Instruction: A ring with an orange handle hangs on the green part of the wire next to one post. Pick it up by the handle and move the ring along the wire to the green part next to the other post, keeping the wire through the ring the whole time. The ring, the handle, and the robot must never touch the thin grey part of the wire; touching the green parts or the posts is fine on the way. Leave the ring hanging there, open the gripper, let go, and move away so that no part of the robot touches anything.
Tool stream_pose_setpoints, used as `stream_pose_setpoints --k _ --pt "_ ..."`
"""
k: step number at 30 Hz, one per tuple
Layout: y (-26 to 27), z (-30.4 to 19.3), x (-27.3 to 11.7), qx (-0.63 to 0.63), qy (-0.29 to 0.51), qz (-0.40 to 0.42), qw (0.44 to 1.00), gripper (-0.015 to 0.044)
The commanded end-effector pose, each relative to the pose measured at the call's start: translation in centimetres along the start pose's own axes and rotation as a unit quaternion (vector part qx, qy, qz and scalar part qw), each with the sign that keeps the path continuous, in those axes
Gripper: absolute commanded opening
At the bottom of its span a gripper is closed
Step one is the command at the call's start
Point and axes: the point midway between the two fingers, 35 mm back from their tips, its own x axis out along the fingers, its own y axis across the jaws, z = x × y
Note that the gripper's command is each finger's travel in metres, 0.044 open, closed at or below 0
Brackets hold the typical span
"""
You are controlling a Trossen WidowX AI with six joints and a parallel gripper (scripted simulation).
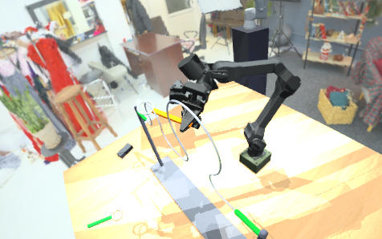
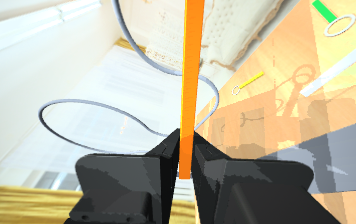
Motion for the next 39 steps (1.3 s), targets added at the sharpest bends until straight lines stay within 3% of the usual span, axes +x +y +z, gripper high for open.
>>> stream_pose_setpoints --k 1,20,39 --pt "-0.3 0.2 -0.1 -0.04 -0.002 -0.021 0.999 -0.015" --pt "-2.9 0.9 -0.4 -0.225 -0.006 -0.131 0.965 -0.015" --pt "-4.9 2.4 -1.3 -0.4 -0.011 -0.234 0.886 -0.015"
